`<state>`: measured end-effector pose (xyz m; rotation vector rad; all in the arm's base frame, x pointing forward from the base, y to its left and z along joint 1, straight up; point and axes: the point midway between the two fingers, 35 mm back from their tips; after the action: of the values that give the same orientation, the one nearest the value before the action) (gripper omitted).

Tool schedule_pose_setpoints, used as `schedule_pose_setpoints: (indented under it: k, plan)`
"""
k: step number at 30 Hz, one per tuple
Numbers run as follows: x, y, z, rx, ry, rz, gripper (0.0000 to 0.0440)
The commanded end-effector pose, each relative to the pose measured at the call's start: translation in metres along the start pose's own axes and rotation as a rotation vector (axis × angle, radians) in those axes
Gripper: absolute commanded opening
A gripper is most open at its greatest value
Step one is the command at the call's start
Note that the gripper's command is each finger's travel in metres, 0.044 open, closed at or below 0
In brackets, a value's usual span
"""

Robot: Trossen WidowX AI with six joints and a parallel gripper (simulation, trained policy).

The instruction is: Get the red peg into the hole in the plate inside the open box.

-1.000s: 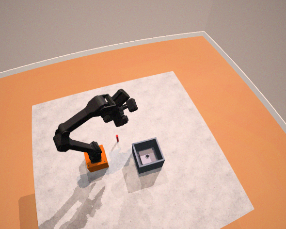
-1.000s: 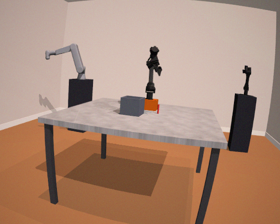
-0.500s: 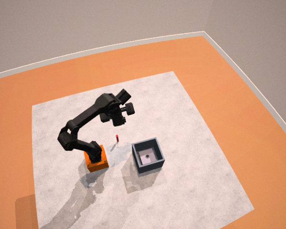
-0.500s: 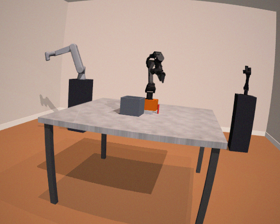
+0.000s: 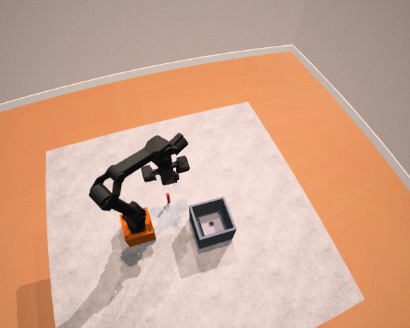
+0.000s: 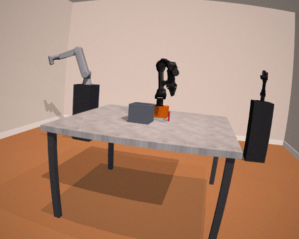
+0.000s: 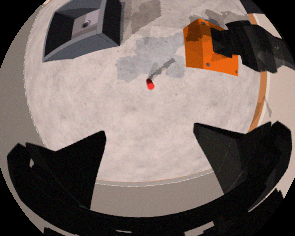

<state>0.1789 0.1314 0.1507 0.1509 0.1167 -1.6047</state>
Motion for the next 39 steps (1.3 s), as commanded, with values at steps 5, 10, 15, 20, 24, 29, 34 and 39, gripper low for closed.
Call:
schedule_pose_setpoints:
  k: [5,10,15,20,24,29,34,39]
  plan:
    - [0.008,-0.006,-0.028,-0.058,-0.074,0.056,0.044]
    - [0.013,-0.011,-0.045,-0.093,-0.117,0.095,0.044]
    - [0.019,-0.014,-0.059,-0.119,-0.156,0.133,0.0435]
    - [0.025,-0.016,-0.074,-0.137,-0.191,0.167,0.0431]
    - [0.03,-0.016,-0.088,-0.145,-0.214,0.188,0.0427]
    - [0.035,-0.016,-0.103,-0.148,-0.235,0.21,0.0419]
    - [0.04,-0.016,-0.118,-0.144,-0.251,0.224,0.0413]
    - [0.045,-0.017,-0.133,-0.136,-0.266,0.229,0.0407]
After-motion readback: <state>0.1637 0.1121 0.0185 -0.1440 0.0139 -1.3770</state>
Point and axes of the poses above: the point midway between the two fingers, 35 mm back from their tips, its own z axis back along the fingers, its own y axis across the jaws, x = y × z, and after that the axes turned 3 degrees about -z, right-handed
